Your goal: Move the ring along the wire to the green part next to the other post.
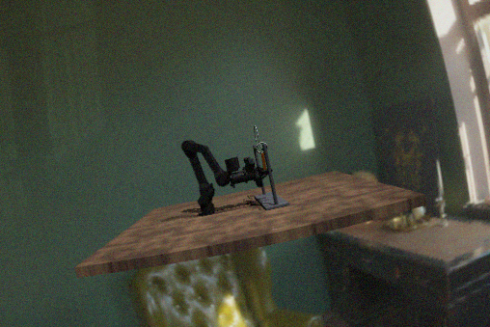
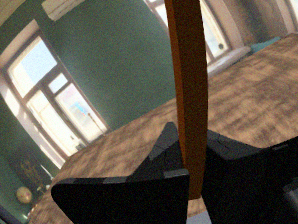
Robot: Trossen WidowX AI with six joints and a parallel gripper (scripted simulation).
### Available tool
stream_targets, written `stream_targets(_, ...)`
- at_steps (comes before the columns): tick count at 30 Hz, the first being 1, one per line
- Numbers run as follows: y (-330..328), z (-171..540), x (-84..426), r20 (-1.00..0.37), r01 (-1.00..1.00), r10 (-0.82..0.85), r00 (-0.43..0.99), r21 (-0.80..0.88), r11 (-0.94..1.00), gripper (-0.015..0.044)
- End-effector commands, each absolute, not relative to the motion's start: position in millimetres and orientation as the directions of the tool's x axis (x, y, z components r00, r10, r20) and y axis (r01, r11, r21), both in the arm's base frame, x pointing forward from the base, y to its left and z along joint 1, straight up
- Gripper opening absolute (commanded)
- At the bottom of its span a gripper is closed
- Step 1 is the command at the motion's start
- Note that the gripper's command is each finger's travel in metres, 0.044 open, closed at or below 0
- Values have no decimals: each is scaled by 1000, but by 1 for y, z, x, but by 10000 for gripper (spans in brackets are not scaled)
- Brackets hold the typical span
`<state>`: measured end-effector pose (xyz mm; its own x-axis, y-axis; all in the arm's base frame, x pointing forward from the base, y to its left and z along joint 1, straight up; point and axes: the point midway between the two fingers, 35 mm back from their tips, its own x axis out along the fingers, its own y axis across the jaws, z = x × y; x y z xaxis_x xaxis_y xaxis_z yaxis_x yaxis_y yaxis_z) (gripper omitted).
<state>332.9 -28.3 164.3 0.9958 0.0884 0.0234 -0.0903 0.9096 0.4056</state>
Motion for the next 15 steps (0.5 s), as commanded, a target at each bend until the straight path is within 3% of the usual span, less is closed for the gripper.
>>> stream_targets(1,-16,169,331,22,-87,87,996,477,875,-150)
stream_targets(15,9,189,315,-63,-85,163,985,638,765,-150)
